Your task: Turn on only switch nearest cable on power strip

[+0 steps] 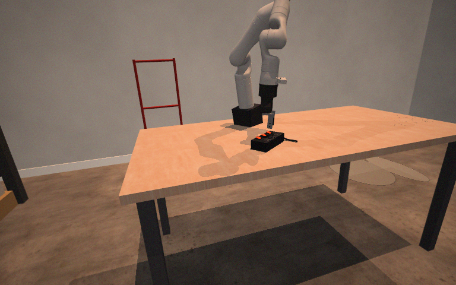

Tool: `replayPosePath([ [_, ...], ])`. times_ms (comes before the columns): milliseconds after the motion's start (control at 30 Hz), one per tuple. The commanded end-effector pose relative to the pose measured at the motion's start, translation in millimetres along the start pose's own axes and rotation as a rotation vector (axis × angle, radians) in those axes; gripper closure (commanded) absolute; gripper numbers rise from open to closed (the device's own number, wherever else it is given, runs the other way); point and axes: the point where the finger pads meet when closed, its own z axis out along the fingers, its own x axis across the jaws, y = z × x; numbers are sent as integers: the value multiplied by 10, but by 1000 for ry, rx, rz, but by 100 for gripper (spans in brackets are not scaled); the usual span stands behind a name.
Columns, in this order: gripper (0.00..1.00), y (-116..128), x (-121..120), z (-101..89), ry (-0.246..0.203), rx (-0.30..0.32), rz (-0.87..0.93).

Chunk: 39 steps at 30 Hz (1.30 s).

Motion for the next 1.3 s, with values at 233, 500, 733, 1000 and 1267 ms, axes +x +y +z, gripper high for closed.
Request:
replayPosePath([
  [233,0,70,6,1,-1,4,39],
  [500,0,102,5,3,-2,5,57],
  [733,0,162,4,8,-3,7,89],
  [1000,0,215,2,12,-4,9,119],
  [1267,0,239,1,13,-5,9,132],
])
